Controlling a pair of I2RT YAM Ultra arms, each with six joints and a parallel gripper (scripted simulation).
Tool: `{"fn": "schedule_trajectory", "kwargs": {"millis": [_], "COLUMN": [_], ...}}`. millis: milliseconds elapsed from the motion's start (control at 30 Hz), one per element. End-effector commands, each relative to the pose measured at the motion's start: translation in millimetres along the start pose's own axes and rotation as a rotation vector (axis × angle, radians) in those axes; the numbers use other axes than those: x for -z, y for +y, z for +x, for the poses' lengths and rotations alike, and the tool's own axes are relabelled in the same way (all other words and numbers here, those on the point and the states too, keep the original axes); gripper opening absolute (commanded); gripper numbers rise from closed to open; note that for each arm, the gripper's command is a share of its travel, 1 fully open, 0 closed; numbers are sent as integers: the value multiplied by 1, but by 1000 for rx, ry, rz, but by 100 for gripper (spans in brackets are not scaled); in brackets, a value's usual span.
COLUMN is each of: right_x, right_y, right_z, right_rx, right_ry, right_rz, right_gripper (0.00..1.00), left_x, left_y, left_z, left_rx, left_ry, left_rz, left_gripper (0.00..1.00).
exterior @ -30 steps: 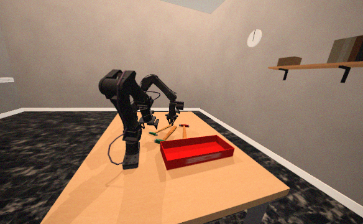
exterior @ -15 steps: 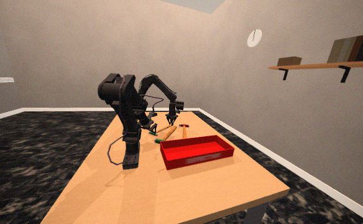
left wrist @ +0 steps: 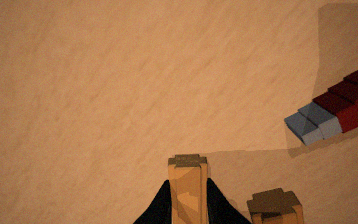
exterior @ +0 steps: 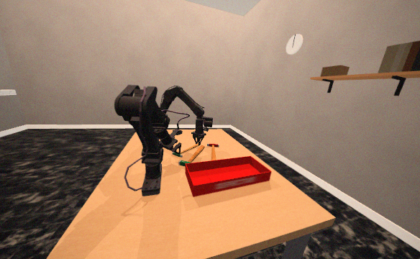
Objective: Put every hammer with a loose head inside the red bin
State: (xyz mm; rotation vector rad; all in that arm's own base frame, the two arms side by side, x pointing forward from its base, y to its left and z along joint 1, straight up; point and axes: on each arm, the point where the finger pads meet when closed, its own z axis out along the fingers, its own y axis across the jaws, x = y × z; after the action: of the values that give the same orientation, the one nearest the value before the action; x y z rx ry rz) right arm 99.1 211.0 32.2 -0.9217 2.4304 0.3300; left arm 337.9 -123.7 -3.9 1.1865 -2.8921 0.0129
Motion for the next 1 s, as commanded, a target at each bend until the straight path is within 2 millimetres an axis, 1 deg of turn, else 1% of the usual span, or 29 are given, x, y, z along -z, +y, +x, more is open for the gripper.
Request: {"fn": "schedule_trajectory", "kwargs": {"millis": [0,33,67,100,167,200,233,467,533,667,800,867,933,967], "right_x": [0,0,0,0,0,0,0,0,0,0,0,0,0,0], "right_y": [-2,-2,-2,-2,-2,-2,-2,-2,-2,-2,-2,-2,-2,-2], "right_z": [-1,-1,-1,-1,-1,-1,-1,-1,-1,-1,-1,-1,-1,-1], "right_rx": [-8,-8,-8,-8,-8,-8,-8,-8,-8,-8,-8,-8,-8,-8], "right_ry": [-13,-13,-13,-13,-13,-13,-13,-13,-13,-13,-13,-13,-13,-13], "right_rz": [11,11,11,11,11,11,11,11,11,11,11,11,11,11], "right_gripper": [100,100,100,100,100,100,100,100,100,100,100,100,100,100], "left_x": [2,2,2,2,2,1,6,18,28,39,41,45,55,61], "left_y": [-3,-3,-3,-3,-3,-2,-2,2,-2,-3,-3,-2,-3,-2], "left_z": [-5,-5,-5,-5,-5,-5,-8,-11,-15,-12,-11,-13,-11,-11], "left_rx": [1,1,1,1,1,2,2,1,5,6,3,8,9,9], "left_ry": [-23,-23,-23,-23,-23,-25,-39,-50,-55,-55,-55,-54,-46,-46], "left_rz": [10,10,10,10,10,14,23,42,53,53,53,54,58,58], "left_gripper": [17,17,29,38,38,49,51,51,51,51,51,73,96,100]}}
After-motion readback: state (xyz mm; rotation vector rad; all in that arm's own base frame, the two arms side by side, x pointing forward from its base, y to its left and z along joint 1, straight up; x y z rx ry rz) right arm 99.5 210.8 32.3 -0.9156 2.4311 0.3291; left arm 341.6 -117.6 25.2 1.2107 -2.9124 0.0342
